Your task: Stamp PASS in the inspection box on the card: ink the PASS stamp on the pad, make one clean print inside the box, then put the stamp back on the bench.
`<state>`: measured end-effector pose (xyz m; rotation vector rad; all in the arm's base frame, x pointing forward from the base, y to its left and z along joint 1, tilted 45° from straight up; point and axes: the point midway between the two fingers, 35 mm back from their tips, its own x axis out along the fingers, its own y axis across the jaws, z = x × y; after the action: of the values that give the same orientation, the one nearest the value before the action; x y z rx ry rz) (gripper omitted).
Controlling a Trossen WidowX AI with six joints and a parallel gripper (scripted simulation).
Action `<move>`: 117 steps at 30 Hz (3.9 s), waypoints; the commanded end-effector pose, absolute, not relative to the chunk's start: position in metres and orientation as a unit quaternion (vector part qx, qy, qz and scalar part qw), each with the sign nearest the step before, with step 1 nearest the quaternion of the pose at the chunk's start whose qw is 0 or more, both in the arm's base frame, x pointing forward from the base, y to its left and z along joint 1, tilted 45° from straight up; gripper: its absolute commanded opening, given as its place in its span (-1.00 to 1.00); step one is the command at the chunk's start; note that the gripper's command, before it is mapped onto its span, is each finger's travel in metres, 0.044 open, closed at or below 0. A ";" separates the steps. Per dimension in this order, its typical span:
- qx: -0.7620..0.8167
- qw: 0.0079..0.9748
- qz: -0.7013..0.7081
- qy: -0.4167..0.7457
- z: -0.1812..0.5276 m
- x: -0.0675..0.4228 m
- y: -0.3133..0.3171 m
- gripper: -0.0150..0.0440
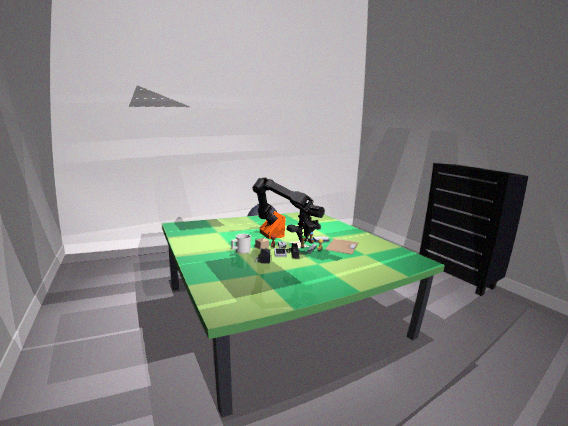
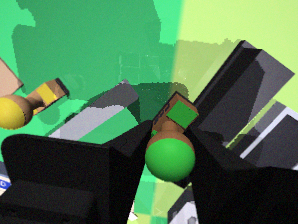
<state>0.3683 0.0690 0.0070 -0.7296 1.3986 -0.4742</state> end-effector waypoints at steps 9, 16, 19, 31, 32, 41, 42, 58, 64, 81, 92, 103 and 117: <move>-0.322 0.681 -0.211 0.623 0.011 0.367 0.074 -0.49; -0.322 0.681 -0.211 0.622 0.014 0.367 0.076 -0.49; -0.322 0.681 -0.211 0.622 0.015 0.367 0.077 -0.49; -0.322 0.682 -0.211 0.622 0.019 0.366 0.081 -0.49; -0.322 0.682 -0.211 0.622 0.020 0.366 0.081 -0.49; -0.322 0.682 -0.211 0.622 0.023 0.365 0.084 -0.49; -0.322 0.682 -0.211 0.622 0.023 0.365 0.085 -0.49; -0.322 0.682 -0.211 0.622 0.038 0.362 0.079 -0.49; -0.322 0.682 -0.210 0.623 0.062 0.358 0.055 -0.49; -0.324 0.681 -0.212 0.622 0.107 0.338 0.005 -0.49; -0.323 0.681 -0.212 0.622 0.101 0.339 0.000 -0.49; -0.322 0.682 -0.212 0.622 0.096 0.341 -0.005 -0.49; -0.322 0.682 -0.212 0.622 0.090 0.342 -0.011 -0.49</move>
<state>0.3419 -0.0103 0.0908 -0.7151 1.3949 -0.4776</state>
